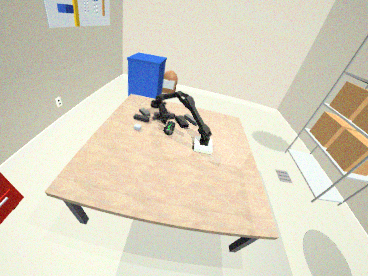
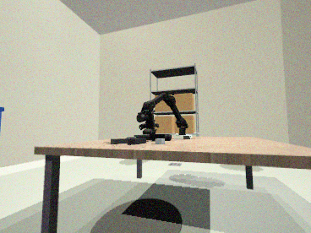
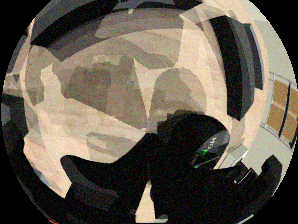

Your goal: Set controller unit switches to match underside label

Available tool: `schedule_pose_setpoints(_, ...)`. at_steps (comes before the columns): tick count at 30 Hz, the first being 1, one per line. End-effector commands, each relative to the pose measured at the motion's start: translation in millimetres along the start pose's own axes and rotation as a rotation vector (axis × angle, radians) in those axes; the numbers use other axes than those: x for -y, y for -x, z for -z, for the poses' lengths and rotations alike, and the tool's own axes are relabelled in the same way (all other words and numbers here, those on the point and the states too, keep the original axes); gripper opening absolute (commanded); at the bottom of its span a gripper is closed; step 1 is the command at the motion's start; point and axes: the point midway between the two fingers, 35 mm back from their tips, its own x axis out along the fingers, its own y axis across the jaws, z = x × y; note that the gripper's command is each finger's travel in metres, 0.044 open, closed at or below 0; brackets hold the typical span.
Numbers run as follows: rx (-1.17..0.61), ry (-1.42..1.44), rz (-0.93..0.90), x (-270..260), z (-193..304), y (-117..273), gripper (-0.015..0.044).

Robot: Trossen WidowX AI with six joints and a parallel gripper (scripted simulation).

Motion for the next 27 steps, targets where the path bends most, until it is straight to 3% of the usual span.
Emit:
schedule_pose_setpoints(1, 0.002, -0.005, 0.003, -0.4, -0.1, -4.5, 0.0000)
schedule_pose_setpoints(27, 0.002, -0.005, 0.004, 8.2, -0.2, -7.3, 0.0000)
